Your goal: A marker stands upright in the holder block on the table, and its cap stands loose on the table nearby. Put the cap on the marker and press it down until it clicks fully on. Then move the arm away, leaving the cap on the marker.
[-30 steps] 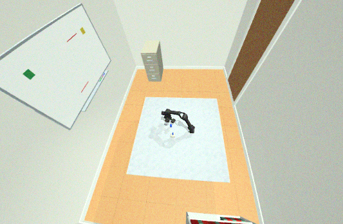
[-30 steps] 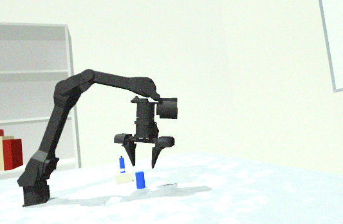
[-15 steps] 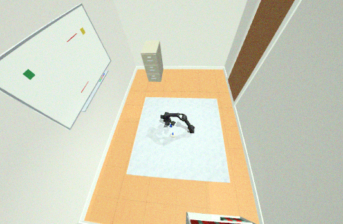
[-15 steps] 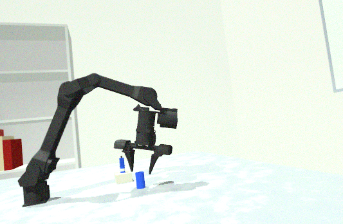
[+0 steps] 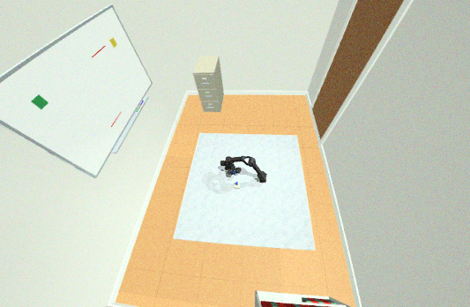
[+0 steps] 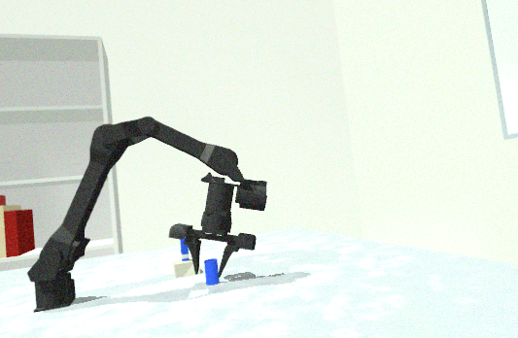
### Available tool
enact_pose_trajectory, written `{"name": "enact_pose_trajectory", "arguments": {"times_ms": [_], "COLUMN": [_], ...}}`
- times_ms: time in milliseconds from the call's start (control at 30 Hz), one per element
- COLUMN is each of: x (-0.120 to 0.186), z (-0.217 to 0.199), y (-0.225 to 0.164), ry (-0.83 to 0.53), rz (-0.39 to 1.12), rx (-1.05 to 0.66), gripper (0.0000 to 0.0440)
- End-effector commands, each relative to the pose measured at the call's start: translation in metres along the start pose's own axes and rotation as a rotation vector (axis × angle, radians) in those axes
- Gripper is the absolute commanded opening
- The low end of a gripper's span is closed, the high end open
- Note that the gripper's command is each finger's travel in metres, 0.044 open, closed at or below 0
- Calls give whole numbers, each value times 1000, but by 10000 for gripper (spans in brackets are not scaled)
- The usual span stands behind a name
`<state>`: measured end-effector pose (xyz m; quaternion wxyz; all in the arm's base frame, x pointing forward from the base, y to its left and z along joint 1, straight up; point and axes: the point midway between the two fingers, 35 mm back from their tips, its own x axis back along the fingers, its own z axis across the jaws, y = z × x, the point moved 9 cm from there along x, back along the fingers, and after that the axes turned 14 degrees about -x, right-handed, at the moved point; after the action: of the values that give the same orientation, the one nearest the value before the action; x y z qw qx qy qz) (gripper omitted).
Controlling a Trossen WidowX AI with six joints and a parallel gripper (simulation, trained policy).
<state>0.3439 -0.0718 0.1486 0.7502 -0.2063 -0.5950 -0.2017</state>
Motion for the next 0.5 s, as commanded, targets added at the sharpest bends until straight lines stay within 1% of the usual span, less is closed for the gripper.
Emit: {"name": "enact_pose_trajectory", "arguments": {"times_ms": [0, 67, 133, 467], "x": [-2, 3, 9, 48], "z": [2, 4, 6, 19], "y": [1, 2, 3, 14], "ry": [-10, -24, -45, -151], "rz": [15, 14, 8, -3], "rx": [27, 38, 51, 123], "gripper": [165, 114, 103, 114]}}
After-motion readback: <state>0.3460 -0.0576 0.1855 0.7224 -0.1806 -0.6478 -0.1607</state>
